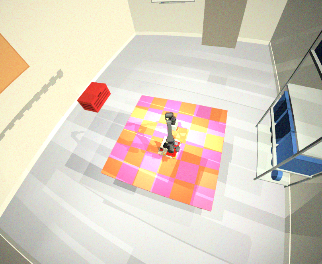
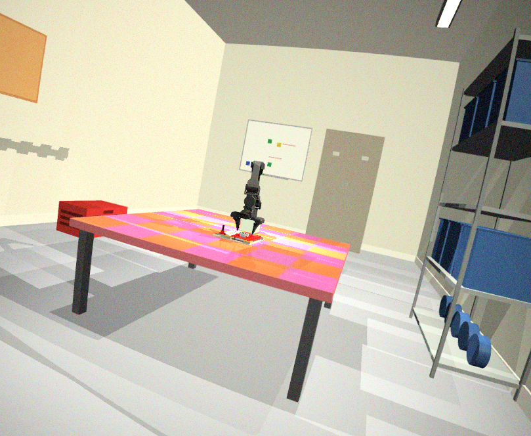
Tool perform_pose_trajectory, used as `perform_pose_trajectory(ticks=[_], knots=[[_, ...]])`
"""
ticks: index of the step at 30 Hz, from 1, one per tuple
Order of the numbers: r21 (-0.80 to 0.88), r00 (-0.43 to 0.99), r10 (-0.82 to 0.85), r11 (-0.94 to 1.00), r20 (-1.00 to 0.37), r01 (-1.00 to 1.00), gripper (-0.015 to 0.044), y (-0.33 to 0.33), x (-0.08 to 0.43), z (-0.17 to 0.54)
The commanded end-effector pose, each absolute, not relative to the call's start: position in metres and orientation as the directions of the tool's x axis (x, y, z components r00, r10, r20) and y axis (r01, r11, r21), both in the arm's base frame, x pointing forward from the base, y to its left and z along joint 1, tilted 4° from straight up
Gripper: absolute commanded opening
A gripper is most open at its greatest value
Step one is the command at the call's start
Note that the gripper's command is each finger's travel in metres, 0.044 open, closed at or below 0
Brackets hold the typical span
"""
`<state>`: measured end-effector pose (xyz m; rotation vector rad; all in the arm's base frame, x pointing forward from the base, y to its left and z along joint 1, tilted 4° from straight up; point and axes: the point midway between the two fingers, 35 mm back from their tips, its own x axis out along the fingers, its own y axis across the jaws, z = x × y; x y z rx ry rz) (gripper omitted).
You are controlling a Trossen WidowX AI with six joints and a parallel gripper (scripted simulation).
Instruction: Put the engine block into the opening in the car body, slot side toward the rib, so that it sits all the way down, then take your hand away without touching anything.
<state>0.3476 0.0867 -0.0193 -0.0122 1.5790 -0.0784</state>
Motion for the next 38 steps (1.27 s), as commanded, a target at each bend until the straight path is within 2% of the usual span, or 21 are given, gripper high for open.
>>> perform_pose_trajectory(ticks=[1, 3, 20, 38], knots=[[-0.050, -0.001, -0.050, 0.998, -0.999, 0.039, 0.0440, 0.0872, 0.3500, -0.0121], [-0.050, -0.001, -0.050, 0.998, -0.999, 0.039, 0.0440, 0.0872, 0.3500, -0.0121], [-0.050, -0.001, -0.050, 0.998, -0.999, 0.039, 0.0000, 0.0872, 0.3500, -0.0121], [-0.050, -0.001, -0.050, 0.998, -0.999, 0.039, 0.0000, 0.0872, 0.3500, -0.0121]])
